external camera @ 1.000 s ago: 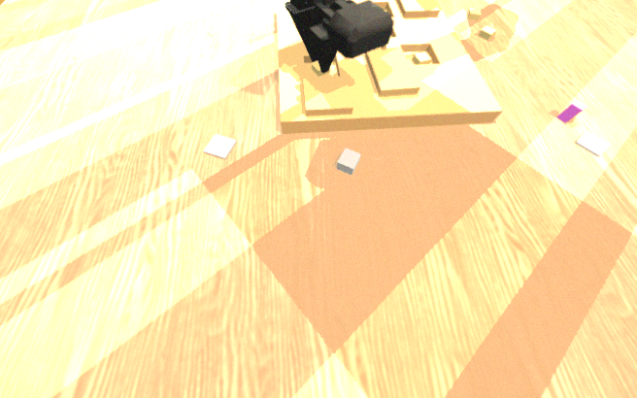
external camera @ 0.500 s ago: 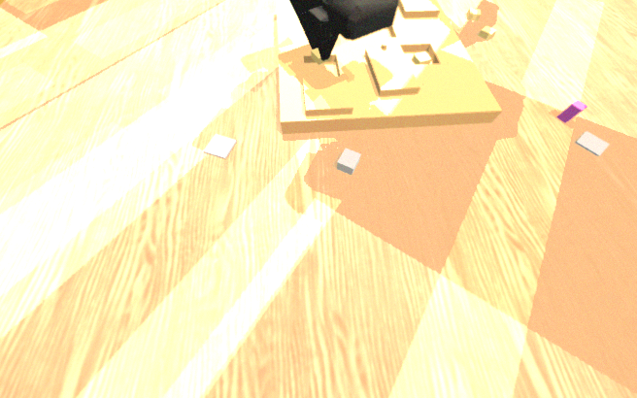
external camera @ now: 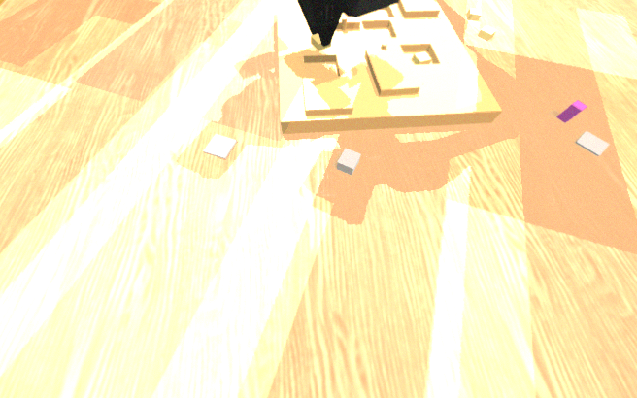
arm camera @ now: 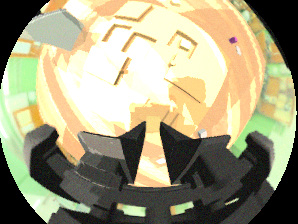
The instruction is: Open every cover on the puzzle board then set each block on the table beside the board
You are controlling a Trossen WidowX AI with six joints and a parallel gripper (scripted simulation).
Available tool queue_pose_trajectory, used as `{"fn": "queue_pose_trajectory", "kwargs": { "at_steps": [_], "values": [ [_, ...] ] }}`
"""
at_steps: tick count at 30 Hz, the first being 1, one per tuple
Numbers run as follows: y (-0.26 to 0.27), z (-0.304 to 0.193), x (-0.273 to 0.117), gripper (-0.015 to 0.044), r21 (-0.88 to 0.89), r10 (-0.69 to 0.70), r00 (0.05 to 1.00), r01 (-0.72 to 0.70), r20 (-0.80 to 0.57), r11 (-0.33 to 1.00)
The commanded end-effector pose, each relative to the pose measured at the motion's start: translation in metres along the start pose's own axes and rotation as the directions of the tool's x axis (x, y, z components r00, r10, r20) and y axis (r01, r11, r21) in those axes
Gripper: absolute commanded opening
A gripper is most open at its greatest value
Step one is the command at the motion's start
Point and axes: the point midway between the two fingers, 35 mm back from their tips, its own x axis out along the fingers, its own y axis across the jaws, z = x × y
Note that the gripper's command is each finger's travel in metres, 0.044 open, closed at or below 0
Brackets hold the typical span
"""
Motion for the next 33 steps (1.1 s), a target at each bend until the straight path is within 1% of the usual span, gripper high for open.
{"fn": "queue_pose_trajectory", "kwargs": {
  "at_steps": [1,18,22,33],
  "values": [
    [-0.002,-0.001,-0.008,0.0080,-0.010,0.000,1.000,0.000,-0.008,1.000],
    [-0.001,-0.001,-0.052,0.0080,-0.009,0.001,1.000,-0.001,-0.010,1.000],
    [0.003,-0.004,-0.053,0.0080,-0.009,0.001,1.000,-0.001,-0.011,1.000],
    [0.039,-0.029,-0.057,0.0080,-0.006,0.005,1.000,-0.006,-0.021,1.000]
  ]
}}
